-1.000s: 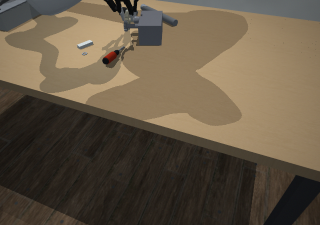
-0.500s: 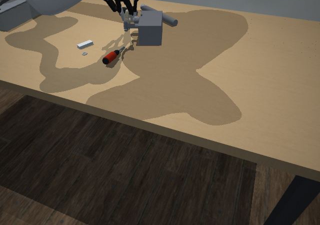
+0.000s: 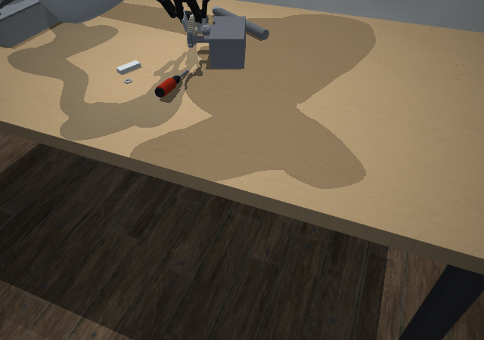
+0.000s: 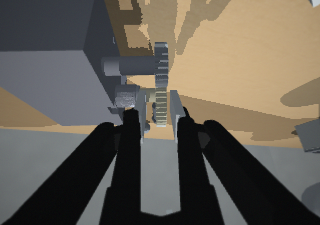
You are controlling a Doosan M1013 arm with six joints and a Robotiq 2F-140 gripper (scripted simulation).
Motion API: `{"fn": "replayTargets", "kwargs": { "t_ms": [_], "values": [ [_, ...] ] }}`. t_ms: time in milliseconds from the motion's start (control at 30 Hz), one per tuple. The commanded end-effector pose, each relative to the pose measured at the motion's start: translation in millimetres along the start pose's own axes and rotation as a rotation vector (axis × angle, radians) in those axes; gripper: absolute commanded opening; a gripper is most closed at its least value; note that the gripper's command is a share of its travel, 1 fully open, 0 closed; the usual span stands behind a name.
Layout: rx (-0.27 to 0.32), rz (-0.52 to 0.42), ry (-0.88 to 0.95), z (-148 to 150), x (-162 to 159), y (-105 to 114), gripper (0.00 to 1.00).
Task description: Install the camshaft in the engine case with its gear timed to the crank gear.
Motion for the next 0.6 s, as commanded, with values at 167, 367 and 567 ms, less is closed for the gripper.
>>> {"fn": "replayTargets", "kwargs": {
  "t_ms": [167, 367, 567],
  "values": [
    [0.009, -0.001, -0.001, -0.6, -1.6, 3.8, 0.19],
    [0.009, -0.001, -0.001, -0.5, -1.6, 12.6, 0.19],
    [0.009, -0.001, -0.001, -0.4, -1.5, 24.5, 0.19]
  ]
}}
Point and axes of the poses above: the point where the finger pads meet when closed, its own y axis back along the fingers, its own z axis across the jaws, x = y × z, the point moved 5 cm from there along y, back along the fingers, and after that the axes turned 12 degrees about y, right-handed, at the moved point
